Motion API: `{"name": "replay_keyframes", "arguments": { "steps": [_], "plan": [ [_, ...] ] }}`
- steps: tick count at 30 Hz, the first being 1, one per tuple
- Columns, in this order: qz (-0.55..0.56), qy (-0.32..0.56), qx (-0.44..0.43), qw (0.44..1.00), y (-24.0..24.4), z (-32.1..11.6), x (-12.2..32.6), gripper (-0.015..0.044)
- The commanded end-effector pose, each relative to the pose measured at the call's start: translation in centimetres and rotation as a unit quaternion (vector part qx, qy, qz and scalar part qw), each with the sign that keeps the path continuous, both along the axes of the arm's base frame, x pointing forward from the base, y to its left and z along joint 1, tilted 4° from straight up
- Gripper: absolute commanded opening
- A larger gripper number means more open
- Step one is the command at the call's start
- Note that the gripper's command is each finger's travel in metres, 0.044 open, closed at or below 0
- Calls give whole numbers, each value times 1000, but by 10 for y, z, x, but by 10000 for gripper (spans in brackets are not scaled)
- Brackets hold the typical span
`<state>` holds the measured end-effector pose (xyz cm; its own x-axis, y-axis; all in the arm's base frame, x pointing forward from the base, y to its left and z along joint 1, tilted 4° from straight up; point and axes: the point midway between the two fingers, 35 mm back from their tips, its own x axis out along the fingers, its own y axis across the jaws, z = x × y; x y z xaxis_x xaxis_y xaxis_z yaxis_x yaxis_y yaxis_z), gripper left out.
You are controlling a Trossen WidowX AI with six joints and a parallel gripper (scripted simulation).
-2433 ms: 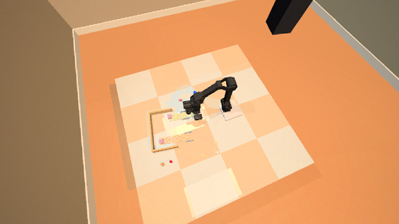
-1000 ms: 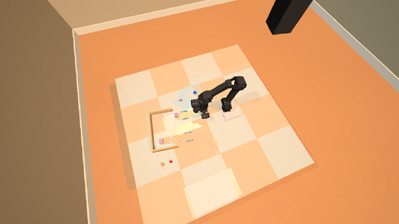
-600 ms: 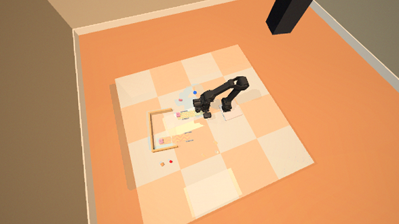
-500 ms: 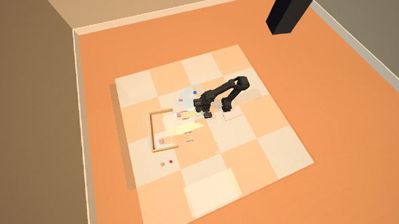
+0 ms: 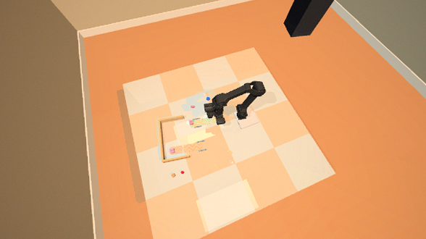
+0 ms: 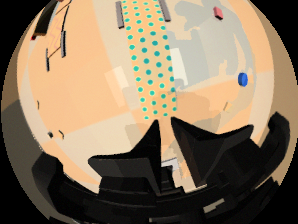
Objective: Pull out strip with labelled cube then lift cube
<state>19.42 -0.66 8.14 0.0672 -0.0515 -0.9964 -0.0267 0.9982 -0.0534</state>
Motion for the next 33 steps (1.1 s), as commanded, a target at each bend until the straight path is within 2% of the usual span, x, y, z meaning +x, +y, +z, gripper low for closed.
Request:
{"name": "replay_keyframes", "arguments": {
  "steps": [1,12,33],
  "plan": [
    [-12,-3,2,1000,0,3,16,157],
    [-12,-5,2,1000,0,9,55,440],
    [-12,-8,2,1000,1,23,136,440]
  ]
}}
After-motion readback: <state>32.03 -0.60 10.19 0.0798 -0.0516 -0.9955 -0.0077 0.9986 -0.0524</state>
